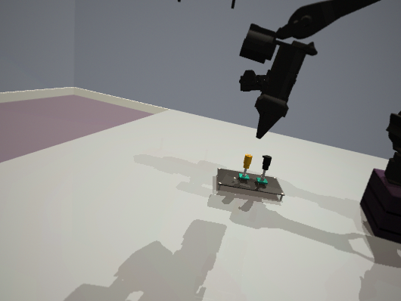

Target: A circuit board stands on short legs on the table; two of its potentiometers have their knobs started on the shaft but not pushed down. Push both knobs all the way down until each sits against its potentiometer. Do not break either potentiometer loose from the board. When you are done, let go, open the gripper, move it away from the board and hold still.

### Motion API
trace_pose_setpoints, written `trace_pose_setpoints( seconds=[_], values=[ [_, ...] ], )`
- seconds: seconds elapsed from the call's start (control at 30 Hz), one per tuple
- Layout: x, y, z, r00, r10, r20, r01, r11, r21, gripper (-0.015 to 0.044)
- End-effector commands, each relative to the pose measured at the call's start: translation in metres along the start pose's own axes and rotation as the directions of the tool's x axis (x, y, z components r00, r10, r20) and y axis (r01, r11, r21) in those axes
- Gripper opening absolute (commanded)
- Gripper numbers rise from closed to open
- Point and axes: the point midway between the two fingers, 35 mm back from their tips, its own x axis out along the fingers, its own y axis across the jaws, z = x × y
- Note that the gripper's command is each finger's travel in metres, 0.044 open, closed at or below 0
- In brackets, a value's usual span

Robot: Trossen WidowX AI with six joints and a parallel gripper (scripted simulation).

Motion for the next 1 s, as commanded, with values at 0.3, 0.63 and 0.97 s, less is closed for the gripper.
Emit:
trace_pose_setpoints(
  seconds=[0.3, 0.63, 0.97],
  values=[
    [0.014, -0.028, -0.031, 0.989, -0.047, -0.137, 0.042, 0.998, -0.039, 0.0],
    [0.02, -0.028, -0.032, 0.989, -0.047, -0.137, 0.042, 0.998, -0.039, 0.0],
    [0.036, -0.029, -0.034, 0.989, -0.047, -0.137, 0.042, 0.998, -0.038, 0.0]
  ],
)
